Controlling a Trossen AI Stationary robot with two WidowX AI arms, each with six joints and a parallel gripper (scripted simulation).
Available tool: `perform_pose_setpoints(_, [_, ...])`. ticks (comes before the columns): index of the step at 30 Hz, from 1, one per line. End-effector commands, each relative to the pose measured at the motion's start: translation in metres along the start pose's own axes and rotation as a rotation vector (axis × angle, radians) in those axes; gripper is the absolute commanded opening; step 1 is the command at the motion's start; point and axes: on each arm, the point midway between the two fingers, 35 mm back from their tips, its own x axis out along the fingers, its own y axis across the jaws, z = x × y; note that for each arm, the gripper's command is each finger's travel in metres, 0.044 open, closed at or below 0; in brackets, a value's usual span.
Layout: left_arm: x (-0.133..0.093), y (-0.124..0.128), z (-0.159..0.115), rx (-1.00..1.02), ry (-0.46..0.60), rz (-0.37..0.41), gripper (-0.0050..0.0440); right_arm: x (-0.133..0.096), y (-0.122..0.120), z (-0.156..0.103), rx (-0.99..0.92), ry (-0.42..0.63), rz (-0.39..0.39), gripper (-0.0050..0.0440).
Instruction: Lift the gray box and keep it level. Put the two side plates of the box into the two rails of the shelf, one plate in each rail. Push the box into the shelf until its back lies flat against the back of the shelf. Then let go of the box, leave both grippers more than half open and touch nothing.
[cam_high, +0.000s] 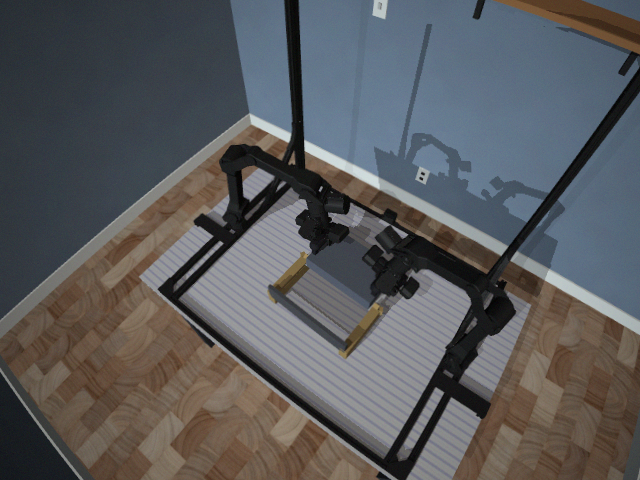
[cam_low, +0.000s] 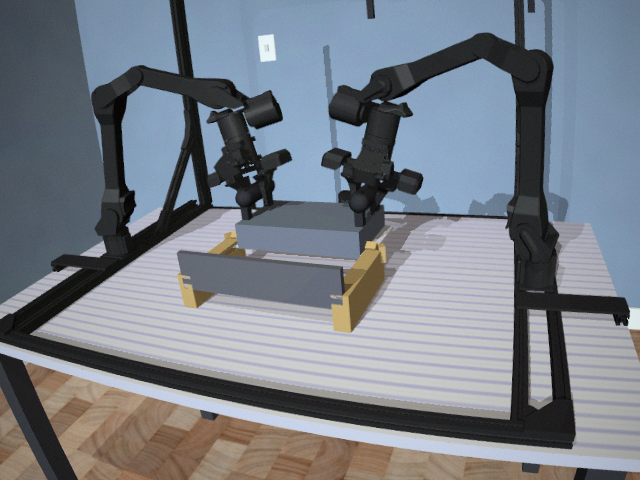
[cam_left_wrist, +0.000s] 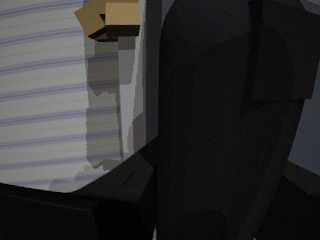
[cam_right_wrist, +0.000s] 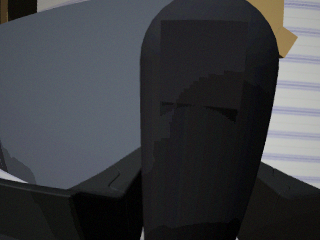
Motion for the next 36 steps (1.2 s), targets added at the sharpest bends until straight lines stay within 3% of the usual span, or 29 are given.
perform_pose_setpoints(1, [-0.007, -0.002, 0.004, 0.002, 0.002, -0.027, 0.0, -0.009, 0.003, 0.004, 0.0, 0.009, 0.03, 0.0])
perform_pose_setpoints(36, [-0.006, -0.002, 0.038, 0.002, 0.002, -0.027, 0.0, -0.007, 0.003, 0.038, 0.0, 0.009, 0.03, 0.0])
